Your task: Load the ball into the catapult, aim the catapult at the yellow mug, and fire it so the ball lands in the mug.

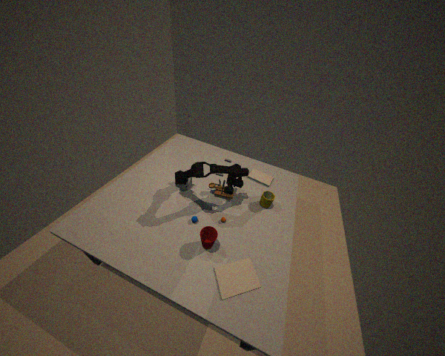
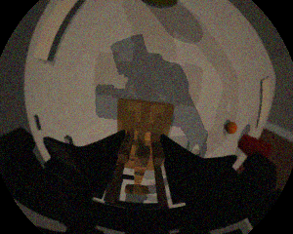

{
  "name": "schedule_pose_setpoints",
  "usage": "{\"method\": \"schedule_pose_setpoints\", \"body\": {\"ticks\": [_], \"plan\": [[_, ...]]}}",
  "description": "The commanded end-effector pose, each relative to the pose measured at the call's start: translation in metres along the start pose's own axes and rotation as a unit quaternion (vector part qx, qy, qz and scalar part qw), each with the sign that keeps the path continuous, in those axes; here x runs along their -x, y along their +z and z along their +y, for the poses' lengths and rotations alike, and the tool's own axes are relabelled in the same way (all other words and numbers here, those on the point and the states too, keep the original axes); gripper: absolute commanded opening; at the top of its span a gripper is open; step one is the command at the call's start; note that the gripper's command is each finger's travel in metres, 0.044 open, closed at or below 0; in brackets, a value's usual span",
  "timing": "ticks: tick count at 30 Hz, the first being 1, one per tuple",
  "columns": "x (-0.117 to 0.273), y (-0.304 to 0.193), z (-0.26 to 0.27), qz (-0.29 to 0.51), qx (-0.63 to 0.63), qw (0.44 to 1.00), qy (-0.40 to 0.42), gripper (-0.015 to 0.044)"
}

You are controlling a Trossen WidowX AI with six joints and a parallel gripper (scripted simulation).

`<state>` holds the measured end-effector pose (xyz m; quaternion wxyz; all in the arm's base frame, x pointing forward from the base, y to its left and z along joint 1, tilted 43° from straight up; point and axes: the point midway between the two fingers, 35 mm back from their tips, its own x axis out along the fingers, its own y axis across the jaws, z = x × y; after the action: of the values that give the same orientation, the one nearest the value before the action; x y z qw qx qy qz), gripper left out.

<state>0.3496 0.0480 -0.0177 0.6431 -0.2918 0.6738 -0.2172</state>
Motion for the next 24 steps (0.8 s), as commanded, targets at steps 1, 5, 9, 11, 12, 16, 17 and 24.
{"method": "schedule_pose_setpoints", "body": {"ticks": [1,5,9,11,12,16,17,24], "plan": [[-0.003,0.0,0.001,-0.004,0.005,1.0,-0.001,0.0],[-0.01,0.0,0.001,-0.004,0.005,1.0,-0.002,0.0],[-0.013,-0.001,0.0,0.0,0.0,1.0,0.0,0.0],[-0.013,-0.001,0.0,0.0,0.0,1.0,0.0,0.0],[-0.013,-0.001,0.0,0.0,0.0,1.0,0.0,0.0],[-0.013,-0.001,0.0,0.0,0.0,1.0,0.0,0.0053],[-0.013,-0.001,0.0,0.0,0.0,1.0,0.0,0.0079],[-0.013,-0.001,0.0,0.0,0.0,1.0,0.0,0.0263]]}}
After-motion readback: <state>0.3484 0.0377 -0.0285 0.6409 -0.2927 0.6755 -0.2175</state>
